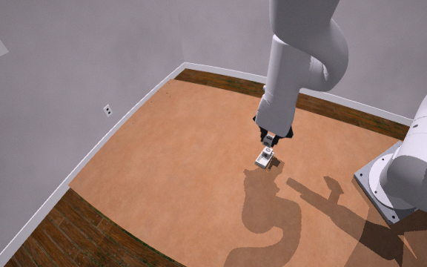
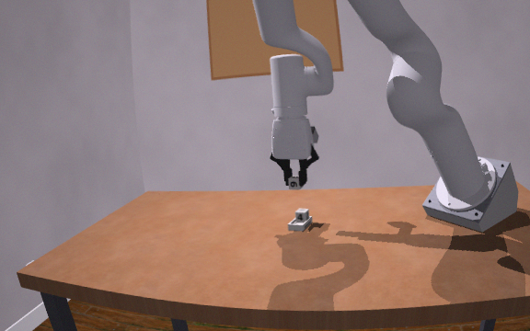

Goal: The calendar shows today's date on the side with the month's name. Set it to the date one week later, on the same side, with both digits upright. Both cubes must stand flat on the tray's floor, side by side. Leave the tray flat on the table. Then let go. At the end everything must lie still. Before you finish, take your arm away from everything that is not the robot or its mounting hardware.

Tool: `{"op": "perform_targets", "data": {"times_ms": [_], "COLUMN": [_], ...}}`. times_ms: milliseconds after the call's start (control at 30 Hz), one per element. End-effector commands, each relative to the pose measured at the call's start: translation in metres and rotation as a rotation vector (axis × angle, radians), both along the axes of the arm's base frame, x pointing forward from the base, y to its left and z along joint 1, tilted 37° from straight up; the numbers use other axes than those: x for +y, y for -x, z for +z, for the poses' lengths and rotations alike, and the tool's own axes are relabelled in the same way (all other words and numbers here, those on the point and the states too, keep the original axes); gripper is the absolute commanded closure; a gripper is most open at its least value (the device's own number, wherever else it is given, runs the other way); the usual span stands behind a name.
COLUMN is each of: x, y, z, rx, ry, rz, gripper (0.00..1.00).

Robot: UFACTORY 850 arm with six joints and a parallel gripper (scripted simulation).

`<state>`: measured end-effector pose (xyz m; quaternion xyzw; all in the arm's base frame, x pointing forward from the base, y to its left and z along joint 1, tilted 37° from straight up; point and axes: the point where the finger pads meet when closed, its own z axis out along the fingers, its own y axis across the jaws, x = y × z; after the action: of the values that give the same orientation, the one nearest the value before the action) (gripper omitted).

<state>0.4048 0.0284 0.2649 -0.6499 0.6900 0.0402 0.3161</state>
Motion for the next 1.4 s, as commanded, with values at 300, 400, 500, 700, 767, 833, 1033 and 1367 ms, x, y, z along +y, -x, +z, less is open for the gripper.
{"op": "perform_targets", "data": {"times_ms": [300, 400, 500, 700, 767, 833, 1033, 1367], "x": [0.0, 0.0, 0.002, 0.009, 0.012, 0.016, 0.022, 0.03], "y": [-0.001, -0.001, -0.002, -0.008, -0.011, -0.014, -0.019, -0.026], "z": [0.0, -0.001, -0.004, -0.017, -0.022, -0.028, -0.038, -0.053], "rx": [-0.003, -0.003, -0.003, -0.003, -0.003, -0.003, -0.003, -0.003], "ry": [0.0, 0.0, 0.0, 0.0, 0.0, 0.0, 0.0, 0.0], "rz": [0.001, 0.001, 0.001, 0.001, 0.001, 0.001, 0.001, 0.001], "gripper": [0.73, 0.73, 0.73, 0.73, 0.73, 0.73, 0.73, 0.73]}}
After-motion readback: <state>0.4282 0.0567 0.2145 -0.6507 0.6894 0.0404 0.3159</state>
